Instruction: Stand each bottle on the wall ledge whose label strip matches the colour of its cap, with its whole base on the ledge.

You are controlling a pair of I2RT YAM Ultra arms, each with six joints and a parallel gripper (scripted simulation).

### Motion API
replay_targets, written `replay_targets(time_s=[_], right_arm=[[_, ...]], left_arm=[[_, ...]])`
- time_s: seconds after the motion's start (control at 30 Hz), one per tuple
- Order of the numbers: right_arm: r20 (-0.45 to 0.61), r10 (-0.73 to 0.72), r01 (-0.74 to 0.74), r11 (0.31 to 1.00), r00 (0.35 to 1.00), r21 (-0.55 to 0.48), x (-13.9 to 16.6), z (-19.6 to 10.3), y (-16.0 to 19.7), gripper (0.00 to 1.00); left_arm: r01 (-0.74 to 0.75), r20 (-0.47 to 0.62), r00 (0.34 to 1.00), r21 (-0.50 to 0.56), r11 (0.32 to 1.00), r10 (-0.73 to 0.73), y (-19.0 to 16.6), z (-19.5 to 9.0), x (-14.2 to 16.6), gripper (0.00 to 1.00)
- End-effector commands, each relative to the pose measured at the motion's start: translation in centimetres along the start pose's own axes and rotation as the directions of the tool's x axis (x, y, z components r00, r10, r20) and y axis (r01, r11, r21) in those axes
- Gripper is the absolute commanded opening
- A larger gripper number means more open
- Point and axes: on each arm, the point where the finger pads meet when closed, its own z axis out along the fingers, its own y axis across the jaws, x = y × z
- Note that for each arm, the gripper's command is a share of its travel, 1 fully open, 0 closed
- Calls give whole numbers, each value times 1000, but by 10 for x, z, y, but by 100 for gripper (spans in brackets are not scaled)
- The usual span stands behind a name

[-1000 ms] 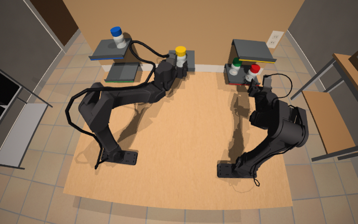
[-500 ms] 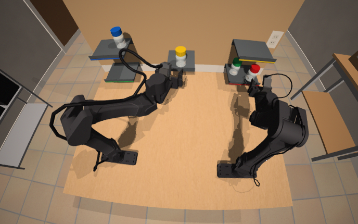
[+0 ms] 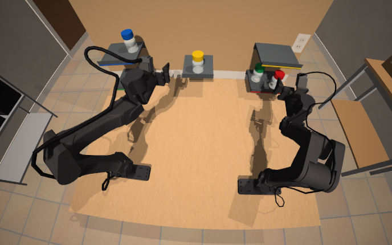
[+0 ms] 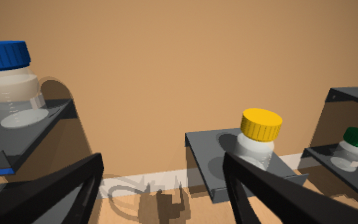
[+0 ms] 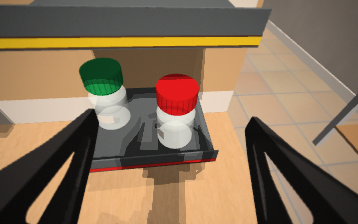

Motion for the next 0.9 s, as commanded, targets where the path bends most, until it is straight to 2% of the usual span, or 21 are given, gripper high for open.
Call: replay_targets(time_s=[0.0,0.27,0.4,0.73,0.87], right_arm=[[-62,38,-38,999,997,0,-24,0,-2,100],[28,59,-58,998,998,-9,-133,-15,4,100],[65,61,-60,998,996,-13,-171,-21,6,100],[131,46,-44,999,990,-18,-216,-26,8,100],[134,44,-42,999,990,-15,-217,-26,8,100]], left_arm=[[-19,-36,999,65,998,21,13,-10,-17,87],[-6,26,1000,-34,999,7,98,-26,-70,87],[-1,44,999,-72,997,4,123,-31,-85,87],[1,69,998,-132,991,8,149,-32,-99,87],[1,69,998,-132,991,8,149,-32,-99,87]])
